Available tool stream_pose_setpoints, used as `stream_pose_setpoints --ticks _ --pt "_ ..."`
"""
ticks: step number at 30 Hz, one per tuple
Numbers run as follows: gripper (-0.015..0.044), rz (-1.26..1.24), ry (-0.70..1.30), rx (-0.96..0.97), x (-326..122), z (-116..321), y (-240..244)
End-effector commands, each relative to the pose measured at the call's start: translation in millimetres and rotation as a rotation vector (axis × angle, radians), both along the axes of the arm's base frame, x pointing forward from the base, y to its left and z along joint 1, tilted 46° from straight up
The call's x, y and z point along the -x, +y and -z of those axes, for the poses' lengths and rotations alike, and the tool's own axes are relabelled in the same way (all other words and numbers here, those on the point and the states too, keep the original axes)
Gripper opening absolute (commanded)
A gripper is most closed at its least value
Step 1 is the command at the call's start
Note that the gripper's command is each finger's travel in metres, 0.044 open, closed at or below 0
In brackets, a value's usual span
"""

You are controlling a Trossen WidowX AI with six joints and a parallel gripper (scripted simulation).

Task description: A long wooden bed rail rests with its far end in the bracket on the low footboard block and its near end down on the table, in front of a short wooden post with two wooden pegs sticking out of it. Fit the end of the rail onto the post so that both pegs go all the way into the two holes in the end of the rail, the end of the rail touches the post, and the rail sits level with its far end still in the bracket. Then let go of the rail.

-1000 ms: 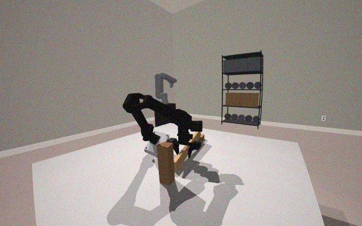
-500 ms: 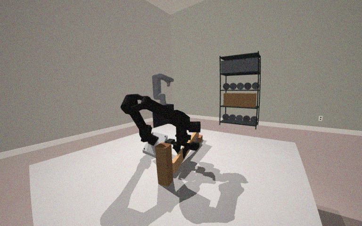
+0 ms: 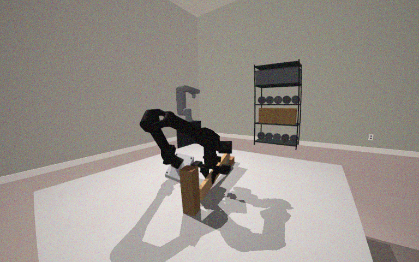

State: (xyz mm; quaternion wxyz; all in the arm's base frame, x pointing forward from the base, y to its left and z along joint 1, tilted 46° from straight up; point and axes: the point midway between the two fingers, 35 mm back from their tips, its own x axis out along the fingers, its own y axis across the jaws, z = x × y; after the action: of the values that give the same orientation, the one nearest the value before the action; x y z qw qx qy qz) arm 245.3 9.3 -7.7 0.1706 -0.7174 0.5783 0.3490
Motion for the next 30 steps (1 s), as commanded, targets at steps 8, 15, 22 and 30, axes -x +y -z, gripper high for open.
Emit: stream_pose_setpoints --ticks 8,15,22,30 --pt "0.0 -0.003 -0.001 0.003 0.0 -4.1 4.7" --pt "0.0 -0.003 -0.001 0.003 -0.7 -6.3 7.6" --pt "0.0 -0.003 -0.001 0.003 -1.4 -8.6 10.4" --pt "0.0 -0.003 -0.001 0.002 -1.7 -11.2 13.5"
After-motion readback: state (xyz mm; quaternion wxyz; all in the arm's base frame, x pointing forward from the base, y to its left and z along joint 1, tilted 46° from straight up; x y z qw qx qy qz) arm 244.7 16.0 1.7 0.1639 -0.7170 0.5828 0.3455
